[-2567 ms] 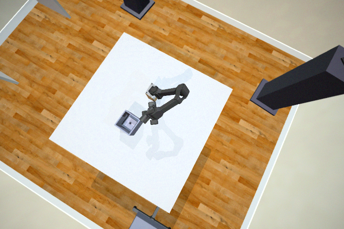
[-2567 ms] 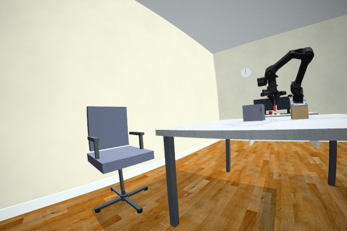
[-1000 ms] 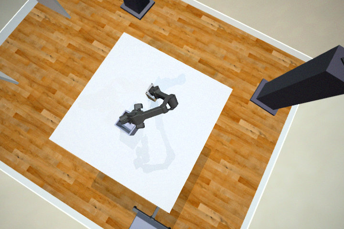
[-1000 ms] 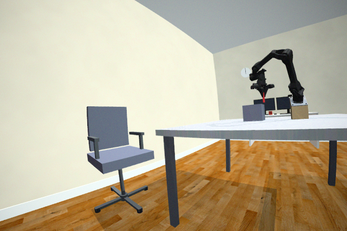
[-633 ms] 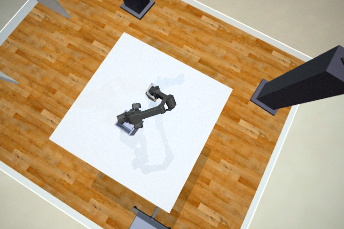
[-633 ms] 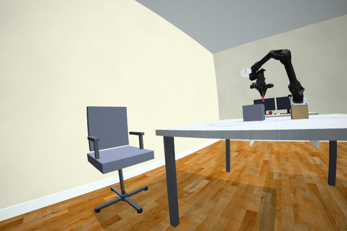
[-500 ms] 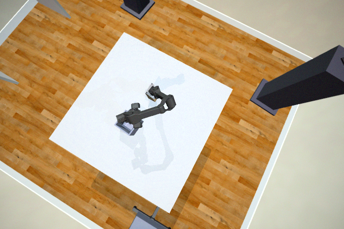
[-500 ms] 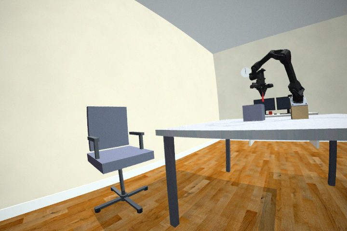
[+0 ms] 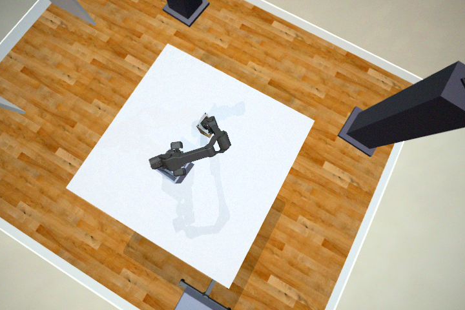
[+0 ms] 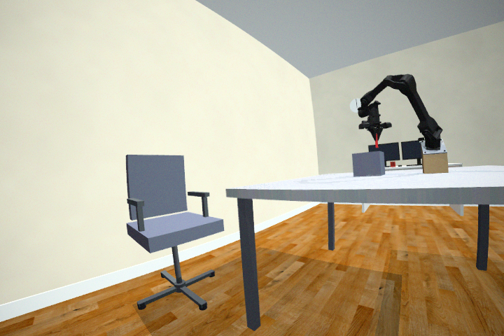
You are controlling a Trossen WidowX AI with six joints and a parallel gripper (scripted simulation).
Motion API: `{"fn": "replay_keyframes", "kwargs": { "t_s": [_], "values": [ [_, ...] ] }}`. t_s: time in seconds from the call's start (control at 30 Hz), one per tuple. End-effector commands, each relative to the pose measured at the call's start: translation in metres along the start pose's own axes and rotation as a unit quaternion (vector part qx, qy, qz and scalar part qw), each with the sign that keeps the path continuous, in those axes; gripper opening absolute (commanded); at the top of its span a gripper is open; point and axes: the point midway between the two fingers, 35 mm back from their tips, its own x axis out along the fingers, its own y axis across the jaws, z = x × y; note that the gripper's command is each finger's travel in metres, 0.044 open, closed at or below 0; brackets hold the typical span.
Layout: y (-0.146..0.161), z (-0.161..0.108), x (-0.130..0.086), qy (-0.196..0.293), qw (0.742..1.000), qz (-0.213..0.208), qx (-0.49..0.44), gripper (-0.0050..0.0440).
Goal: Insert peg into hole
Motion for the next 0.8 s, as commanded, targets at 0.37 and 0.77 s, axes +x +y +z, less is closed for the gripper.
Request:
{"fn": "replay_keyframes", "kwargs": {
  "t_s": [0.37,0.77],
  "values": [
    [0.008,0.040,0.002,0.007,1.000,-0.003,0.004,0.0000],
    [0.013,0.077,0.008,0.012,1.000,-0.003,0.009,0.0000]
  ]
}}
